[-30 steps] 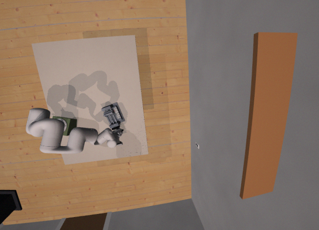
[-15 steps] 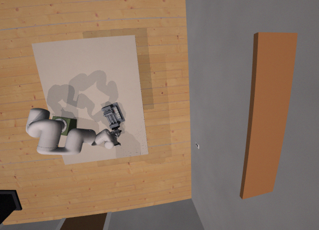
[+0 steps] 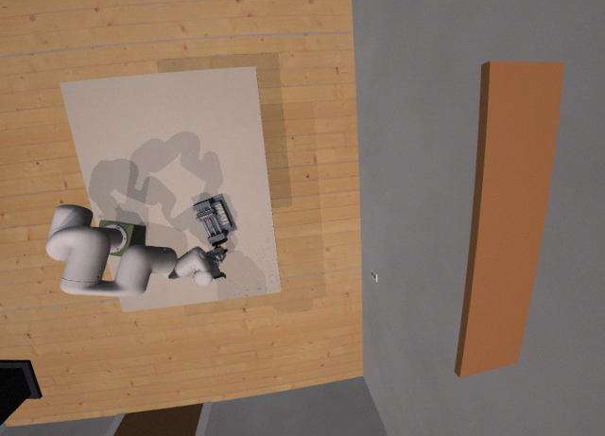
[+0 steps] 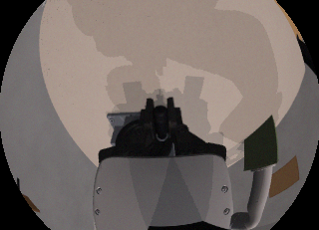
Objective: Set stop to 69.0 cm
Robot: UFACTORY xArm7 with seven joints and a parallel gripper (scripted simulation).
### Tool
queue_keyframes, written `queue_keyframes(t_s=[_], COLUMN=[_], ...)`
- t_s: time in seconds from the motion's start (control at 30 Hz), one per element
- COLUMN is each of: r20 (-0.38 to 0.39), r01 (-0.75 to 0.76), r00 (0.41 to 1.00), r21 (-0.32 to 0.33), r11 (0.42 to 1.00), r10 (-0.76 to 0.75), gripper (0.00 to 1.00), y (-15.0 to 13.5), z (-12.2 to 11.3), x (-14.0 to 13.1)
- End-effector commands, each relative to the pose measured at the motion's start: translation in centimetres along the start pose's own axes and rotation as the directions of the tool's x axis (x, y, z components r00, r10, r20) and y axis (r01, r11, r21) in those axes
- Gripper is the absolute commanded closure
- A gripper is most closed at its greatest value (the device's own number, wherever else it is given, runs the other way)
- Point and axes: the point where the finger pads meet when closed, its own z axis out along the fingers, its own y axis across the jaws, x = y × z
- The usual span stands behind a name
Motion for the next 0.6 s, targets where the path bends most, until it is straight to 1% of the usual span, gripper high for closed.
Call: queue_keyframes(t_s=[0.0,0.23,0.57], r20=[-0.002,-0.002,-0.002], r01=[-0.001,-0.001,-0.001], r00=[1.0,1.0,1.0], r21=[0.002,0.002,0.002], r11=[1.0,1.0,1.0], r10=[0.001,0.001,0.001], gripper=[0.94,0.94,0.94], y=[0.0,-0.3,-1.1], z=[-0.9,-2.0,-2.9], x=[0.1,0.1,0.1])
